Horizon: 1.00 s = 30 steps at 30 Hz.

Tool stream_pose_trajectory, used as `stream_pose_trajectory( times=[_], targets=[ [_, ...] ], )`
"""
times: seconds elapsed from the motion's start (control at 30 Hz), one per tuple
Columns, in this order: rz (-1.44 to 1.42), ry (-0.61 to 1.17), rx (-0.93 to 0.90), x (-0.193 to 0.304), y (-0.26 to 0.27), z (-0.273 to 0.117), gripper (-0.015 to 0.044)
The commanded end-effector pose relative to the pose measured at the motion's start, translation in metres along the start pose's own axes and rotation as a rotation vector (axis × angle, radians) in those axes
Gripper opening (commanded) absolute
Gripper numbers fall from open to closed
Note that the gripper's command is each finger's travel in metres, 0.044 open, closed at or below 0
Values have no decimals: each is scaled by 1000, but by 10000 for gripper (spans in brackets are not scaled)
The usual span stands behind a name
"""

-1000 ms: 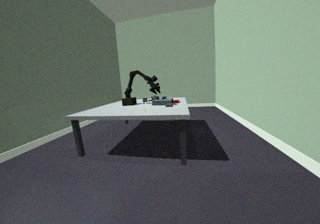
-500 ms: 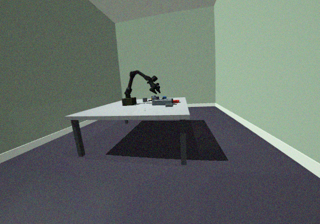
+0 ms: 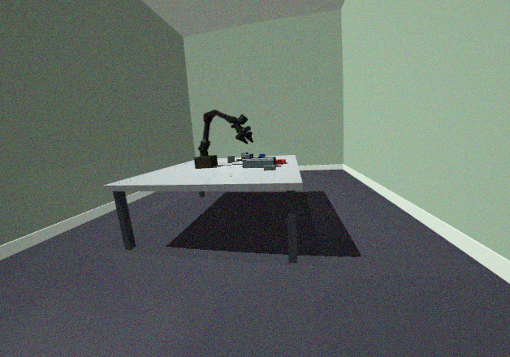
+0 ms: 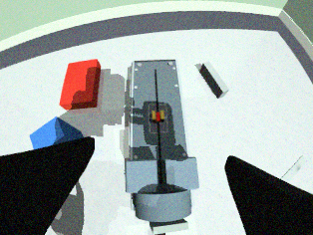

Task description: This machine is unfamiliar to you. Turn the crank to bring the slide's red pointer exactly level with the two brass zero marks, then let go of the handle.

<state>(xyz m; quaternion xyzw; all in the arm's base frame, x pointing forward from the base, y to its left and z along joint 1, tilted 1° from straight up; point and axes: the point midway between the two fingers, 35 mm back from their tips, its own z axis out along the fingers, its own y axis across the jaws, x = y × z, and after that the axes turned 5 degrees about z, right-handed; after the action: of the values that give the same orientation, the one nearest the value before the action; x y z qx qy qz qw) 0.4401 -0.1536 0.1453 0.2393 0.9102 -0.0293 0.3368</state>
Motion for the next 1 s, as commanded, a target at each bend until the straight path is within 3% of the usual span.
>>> stream_pose_trajectory(
  times=[0.0, 0.7, 0.97],
  targets=[
    [-25, -17, -19, 10, -6, -11, 440],
    [-159, -115, -98, 78, -25, -51, 440],
    [-160, -116, -99, 94, -27, -23, 440]
  ],
)
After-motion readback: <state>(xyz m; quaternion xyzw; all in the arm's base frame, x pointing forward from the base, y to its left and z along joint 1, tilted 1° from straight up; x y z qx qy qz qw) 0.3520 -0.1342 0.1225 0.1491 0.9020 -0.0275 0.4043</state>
